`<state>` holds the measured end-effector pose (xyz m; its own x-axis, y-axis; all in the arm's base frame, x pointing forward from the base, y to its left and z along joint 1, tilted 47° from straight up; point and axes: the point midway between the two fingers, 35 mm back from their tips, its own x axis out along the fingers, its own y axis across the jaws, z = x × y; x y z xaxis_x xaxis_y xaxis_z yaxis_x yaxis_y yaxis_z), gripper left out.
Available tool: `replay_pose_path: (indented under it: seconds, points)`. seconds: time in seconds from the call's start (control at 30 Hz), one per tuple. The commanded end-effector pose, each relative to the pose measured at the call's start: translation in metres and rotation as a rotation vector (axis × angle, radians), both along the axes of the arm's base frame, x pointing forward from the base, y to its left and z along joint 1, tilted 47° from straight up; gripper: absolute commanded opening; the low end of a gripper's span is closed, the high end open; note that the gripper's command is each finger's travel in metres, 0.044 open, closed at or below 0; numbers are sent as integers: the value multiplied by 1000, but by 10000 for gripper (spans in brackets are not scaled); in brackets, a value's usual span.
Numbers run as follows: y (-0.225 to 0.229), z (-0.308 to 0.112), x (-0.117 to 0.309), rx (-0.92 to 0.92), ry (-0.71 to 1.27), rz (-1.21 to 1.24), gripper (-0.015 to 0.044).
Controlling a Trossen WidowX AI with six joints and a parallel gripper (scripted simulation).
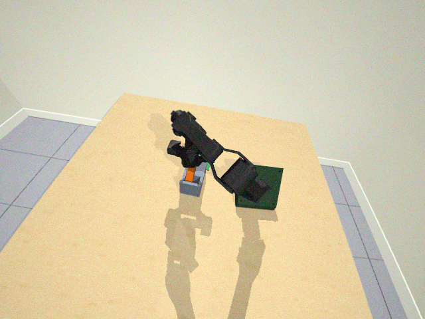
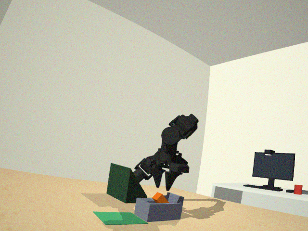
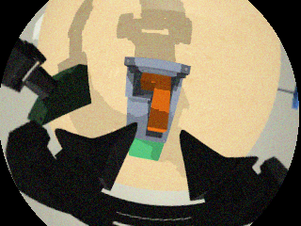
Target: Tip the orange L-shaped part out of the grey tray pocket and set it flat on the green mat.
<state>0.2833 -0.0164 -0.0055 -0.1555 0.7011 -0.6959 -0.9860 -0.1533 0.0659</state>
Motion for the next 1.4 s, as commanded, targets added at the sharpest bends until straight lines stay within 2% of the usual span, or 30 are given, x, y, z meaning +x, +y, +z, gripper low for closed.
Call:
replay_pose_path:
  seconds: [0.0, 0.9, 1.07, 1.37]
  points:
    - [6, -5, -2, 6, 6, -4, 280]
    - [34, -32, -9, 8, 6, -4, 280]
    - [32, -29, -7, 3, 0, 2, 149]
    - [32, -29, -7, 3, 0, 2, 89]
